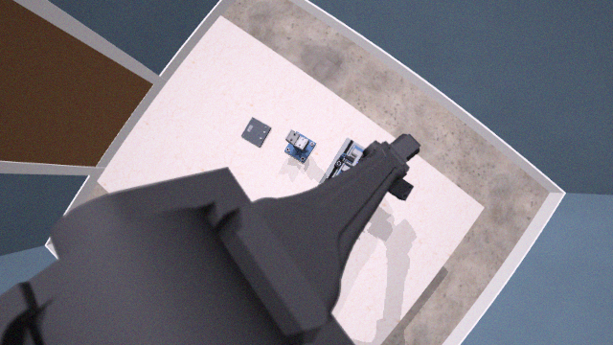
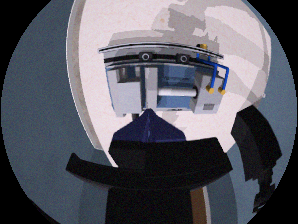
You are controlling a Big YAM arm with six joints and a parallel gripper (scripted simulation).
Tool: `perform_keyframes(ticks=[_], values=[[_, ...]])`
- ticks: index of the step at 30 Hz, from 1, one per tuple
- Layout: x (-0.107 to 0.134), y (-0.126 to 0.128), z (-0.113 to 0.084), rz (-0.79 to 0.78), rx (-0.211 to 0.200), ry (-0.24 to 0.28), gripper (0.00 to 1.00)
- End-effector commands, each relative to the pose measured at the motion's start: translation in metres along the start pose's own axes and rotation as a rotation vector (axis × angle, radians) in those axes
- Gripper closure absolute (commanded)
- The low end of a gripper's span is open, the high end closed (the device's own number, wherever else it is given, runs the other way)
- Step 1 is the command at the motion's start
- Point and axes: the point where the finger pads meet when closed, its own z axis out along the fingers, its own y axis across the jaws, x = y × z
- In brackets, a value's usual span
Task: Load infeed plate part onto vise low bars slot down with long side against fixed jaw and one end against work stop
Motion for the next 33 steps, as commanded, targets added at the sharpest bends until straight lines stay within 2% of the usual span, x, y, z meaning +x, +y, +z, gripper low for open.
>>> perform_keyframes(ticks=[1,3,5,9,12,17,33], values=[[-0.007,0.007,-0.020,-0.010,-0.024,-0.008,1.00],[-0.003,0.004,-0.022,-0.014,-0.017,-0.004,1.00],[-0.002,-0.009,-0.005,-0.006,0.025,0.011,1.00],[-0.003,-0.010,-0.008,-0.003,0.025,0.010,1.00],[-0.006,0.004,-0.029,-0.010,-0.017,-0.005,1.00],[-0.004,-0.005,-0.016,-0.007,0.011,0.005,1.00],[-0.004,-0.003,-0.016,-0.008,0.007,0.004,1.00]])
